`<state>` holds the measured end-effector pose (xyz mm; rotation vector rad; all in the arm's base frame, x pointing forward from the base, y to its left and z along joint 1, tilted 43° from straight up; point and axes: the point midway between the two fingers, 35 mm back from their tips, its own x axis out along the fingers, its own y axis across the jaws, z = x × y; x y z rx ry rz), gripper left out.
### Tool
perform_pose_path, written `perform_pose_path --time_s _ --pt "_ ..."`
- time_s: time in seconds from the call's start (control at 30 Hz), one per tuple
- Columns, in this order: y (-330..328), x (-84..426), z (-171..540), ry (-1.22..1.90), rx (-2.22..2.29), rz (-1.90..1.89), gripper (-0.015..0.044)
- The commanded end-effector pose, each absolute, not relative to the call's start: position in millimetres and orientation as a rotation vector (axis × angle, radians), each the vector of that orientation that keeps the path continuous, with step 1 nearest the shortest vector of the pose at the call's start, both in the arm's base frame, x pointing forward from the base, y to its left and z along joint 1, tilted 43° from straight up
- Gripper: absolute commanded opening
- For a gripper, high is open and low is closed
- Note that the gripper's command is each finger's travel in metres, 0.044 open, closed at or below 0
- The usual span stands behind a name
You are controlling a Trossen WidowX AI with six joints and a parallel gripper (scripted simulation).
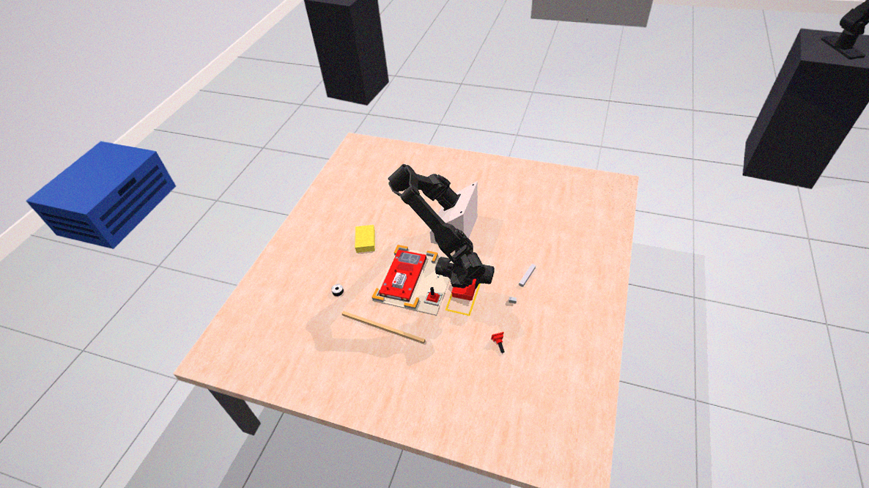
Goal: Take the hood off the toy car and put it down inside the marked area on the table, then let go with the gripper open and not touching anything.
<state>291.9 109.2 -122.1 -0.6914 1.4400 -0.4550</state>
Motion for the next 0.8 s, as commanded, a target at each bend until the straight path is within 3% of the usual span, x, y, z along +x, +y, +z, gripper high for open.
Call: perform_pose_path --time_s 0.0,0.77 --pt "107.9 292.5 -123.4 1.438 -0.696 -0.453 0.0000" --pt "100.0 293.6 -131.8 1.438 -0.696 -0.453 0.0000"
